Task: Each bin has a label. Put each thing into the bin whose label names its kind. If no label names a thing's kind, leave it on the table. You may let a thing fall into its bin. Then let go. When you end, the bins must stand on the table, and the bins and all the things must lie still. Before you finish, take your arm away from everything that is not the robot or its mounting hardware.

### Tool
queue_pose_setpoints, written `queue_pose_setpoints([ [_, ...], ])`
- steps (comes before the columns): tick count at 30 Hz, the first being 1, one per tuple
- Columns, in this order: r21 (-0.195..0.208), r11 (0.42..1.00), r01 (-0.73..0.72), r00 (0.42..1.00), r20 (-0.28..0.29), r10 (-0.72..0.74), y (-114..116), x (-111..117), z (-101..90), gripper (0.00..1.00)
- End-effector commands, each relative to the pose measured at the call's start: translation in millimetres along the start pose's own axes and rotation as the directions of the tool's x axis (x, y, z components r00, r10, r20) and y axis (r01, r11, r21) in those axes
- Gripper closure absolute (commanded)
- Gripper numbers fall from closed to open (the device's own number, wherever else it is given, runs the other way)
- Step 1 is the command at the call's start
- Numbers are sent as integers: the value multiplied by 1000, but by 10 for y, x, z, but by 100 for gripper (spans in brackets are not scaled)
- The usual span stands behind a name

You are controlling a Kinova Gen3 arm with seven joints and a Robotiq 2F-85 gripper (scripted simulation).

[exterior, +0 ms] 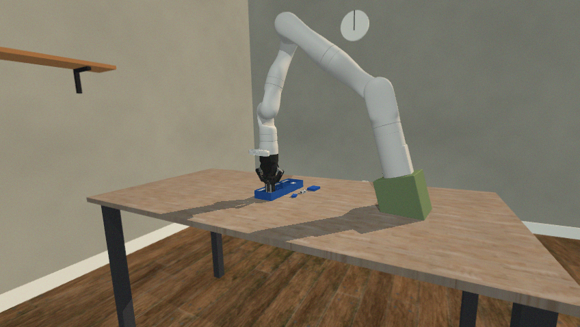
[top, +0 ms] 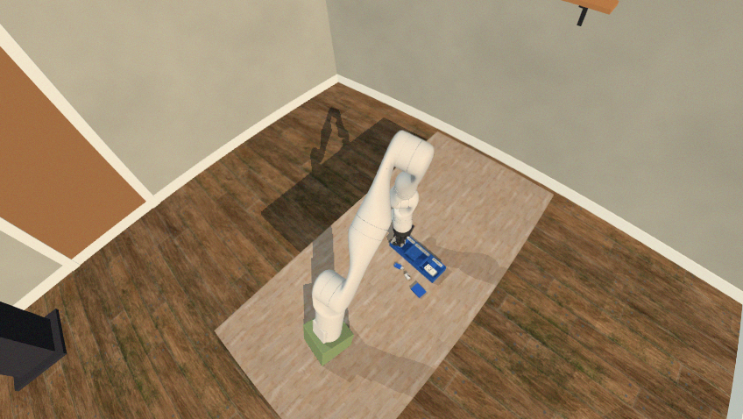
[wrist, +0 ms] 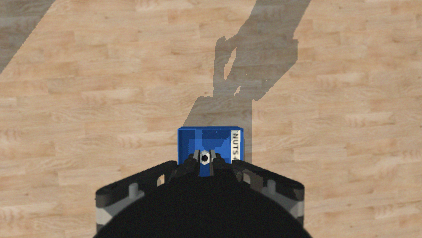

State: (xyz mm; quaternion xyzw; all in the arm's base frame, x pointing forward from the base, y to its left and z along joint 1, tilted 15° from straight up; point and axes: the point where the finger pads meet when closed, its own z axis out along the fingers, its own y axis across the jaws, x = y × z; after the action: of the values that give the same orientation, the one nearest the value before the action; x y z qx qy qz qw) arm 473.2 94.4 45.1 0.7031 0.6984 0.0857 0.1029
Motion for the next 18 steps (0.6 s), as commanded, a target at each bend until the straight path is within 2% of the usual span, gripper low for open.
queue_pose_setpoints([
  [1, -1, 1000, 0, 1000, -2, 0, -10, 0, 6, 89],
  [2, -1, 1000, 0, 1000, -2, 0, -9, -2, 6, 89],
  [3, 0, 1000, 0, 1000, 0, 0, -4, -2, 0, 69],
  [18, 0, 1000, 0, 1000, 0, 0, -4, -2, 0, 69],
])
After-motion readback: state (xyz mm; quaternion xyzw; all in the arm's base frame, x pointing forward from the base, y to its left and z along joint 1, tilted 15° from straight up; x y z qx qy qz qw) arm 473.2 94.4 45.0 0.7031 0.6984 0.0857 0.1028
